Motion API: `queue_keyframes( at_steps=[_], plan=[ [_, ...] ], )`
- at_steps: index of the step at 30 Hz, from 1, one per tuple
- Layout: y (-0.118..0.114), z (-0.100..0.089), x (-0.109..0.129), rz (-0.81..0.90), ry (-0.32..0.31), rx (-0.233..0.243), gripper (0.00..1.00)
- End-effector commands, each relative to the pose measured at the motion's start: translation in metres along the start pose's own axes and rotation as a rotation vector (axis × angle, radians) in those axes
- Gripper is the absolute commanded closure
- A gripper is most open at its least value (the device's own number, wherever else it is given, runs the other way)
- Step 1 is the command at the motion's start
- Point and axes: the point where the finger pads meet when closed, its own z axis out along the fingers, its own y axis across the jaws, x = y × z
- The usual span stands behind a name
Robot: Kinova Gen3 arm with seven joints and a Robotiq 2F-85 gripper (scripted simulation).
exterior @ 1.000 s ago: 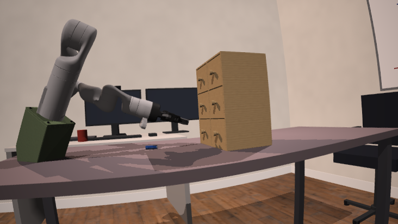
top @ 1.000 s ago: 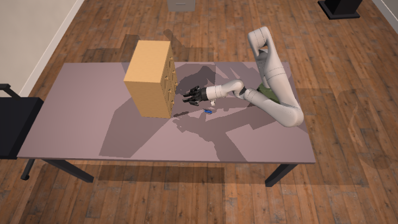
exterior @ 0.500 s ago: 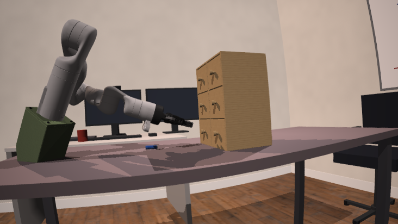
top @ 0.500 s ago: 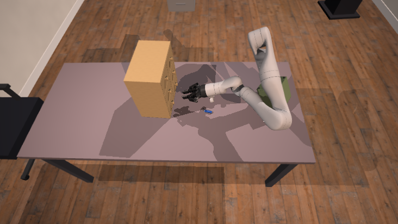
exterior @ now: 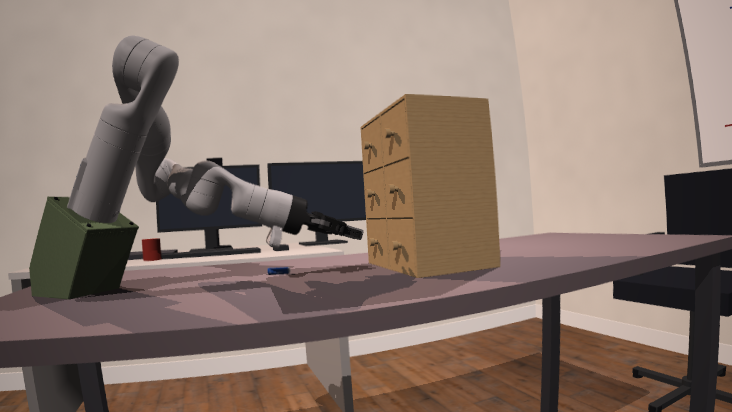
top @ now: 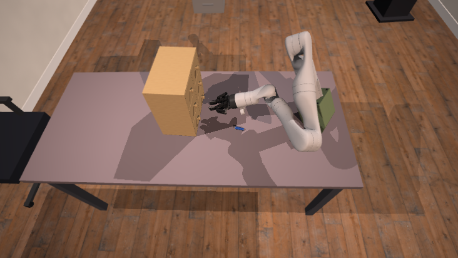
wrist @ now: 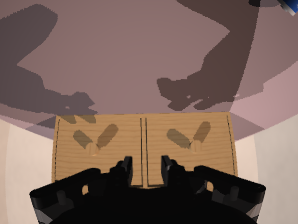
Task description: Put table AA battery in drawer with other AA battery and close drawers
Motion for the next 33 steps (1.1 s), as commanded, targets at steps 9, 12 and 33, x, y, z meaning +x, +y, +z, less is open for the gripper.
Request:
queue_keyframes(
  at_steps=[9, 12, 33],
  plan=[
    [-0.027, 0.008, 0.006, -0.002, 0.003, 0.017, 0.67],
    [-0.032, 0.01, 0.007, -0.002, 0.003, 0.017, 0.67],
    [-0.056, 0.018, 0.012, -0.002, 0.003, 0.017, 0.67]
  ],
)
